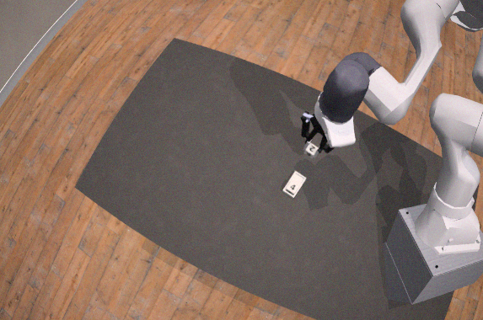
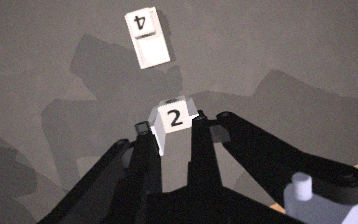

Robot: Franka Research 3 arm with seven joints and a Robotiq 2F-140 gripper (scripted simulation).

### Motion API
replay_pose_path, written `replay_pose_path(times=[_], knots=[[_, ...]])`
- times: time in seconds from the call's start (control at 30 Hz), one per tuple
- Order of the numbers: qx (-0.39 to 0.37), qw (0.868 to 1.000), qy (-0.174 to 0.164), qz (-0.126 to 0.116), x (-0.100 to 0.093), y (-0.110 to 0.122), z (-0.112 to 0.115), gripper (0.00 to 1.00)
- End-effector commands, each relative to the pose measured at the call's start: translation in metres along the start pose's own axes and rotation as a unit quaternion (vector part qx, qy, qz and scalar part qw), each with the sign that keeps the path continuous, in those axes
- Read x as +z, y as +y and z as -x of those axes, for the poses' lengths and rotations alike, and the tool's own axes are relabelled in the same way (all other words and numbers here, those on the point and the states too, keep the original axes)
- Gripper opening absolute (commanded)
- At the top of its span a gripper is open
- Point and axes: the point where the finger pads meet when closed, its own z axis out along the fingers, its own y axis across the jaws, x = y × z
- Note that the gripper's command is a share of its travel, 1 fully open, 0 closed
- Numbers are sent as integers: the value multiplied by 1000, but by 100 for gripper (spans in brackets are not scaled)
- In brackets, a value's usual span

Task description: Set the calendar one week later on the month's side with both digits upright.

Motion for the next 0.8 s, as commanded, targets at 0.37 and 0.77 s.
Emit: replay_pose_path(times=[0.37, 0.77], knots=[[-11, 1000, -7, -14, -30, -8, 9, 16], [-4, 1000, -7, -14, -40, -9, -80, 16]])
